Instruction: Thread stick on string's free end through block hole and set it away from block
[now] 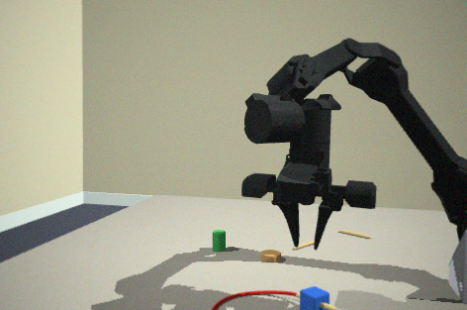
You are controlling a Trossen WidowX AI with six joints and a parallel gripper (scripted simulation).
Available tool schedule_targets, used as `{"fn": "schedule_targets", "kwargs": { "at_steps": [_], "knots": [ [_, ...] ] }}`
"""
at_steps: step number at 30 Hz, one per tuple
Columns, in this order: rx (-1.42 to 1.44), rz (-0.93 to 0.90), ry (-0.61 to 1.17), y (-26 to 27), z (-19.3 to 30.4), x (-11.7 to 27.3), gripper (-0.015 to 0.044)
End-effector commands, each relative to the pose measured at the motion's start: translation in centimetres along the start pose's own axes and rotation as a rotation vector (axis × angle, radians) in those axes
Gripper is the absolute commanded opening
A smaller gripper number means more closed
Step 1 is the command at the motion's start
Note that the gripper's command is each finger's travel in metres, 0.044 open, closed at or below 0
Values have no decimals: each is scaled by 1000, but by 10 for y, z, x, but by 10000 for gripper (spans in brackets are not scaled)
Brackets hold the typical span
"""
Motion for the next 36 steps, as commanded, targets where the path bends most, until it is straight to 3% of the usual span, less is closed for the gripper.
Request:
{"fn": "schedule_targets", "kwargs": {
  "at_steps": [1,28,36],
  "knots": [
    [-803,-14,-13,15,-13,3,121],
    [-2197,-34,10,33,-26,3,121],
    [-2227,-34,11,34,-27,3,121]
  ]
}}
Point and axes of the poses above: the point midway between the two fingers, 35 mm back from their tips, its own x axis back along the fingers, its own y axis across the jaws, z = x × y, the point moved 8 cm from there along x, back along the fingers, and after that the axes turned 3 degrees about x, right-handed, at the moved point
